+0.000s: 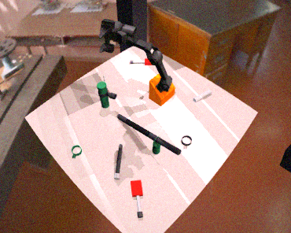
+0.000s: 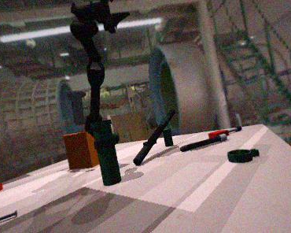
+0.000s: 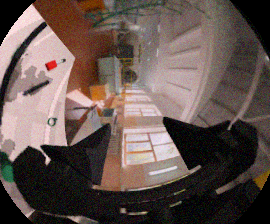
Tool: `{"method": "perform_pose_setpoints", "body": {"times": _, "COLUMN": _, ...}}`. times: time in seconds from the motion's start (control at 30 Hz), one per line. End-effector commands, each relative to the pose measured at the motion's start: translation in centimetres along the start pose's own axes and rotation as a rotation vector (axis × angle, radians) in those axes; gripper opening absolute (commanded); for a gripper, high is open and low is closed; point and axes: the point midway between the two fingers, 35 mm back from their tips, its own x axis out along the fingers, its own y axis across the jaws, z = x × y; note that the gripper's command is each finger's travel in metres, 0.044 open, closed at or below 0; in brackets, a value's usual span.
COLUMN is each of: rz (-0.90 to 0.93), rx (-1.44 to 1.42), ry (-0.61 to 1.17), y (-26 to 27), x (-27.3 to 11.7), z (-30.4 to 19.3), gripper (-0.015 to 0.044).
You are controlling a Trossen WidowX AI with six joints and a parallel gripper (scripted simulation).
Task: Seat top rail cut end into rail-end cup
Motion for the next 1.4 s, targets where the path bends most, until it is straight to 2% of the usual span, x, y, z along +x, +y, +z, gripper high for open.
{"method": "perform_pose_setpoints", "body": {"times": 0.0, "rz": -0.001, "rx": 0.009, "ry": 0.002, "y": 0.0, "x": 0.1, "z": 0.0, "gripper": 0.0426}}
{"method": "perform_pose_setpoints", "body": {"times": 0.03, "rz": -0.003, "rx": 0.035, "ry": 0.008, "y": 0.1, "x": 0.3, "z": -0.2, "gripper": 0.044}}
{"method": "perform_pose_setpoints", "body": {"times": 0.33, "rz": -0.01, "rx": 0.488, "ry": 0.162, "y": 3.6, "x": 4.1, "z": -2.5, "gripper": 0.044}}
{"method": "perform_pose_setpoints", "body": {"times": 0.7, "rz": 0.091, "rx": 1.008, "ry": 0.455, "y": 14.6, "x": 5.7, "z": -2.5, "gripper": 0.044}}
{"method": "perform_pose_setpoints", "body": {"times": 0.97, "rz": 0.256, "rx": 1.341, "ry": 0.724, "y": 25.1, "x": 3.6, "z": 1.5, "gripper": 0.044}}
{"method": "perform_pose_setpoints", "body": {"times": 1.37, "rz": 0.591, "rx": 1.701, "ry": 1.112, "y": 37.2, "x": -3.0, "z": 12.5, "gripper": 0.044}}
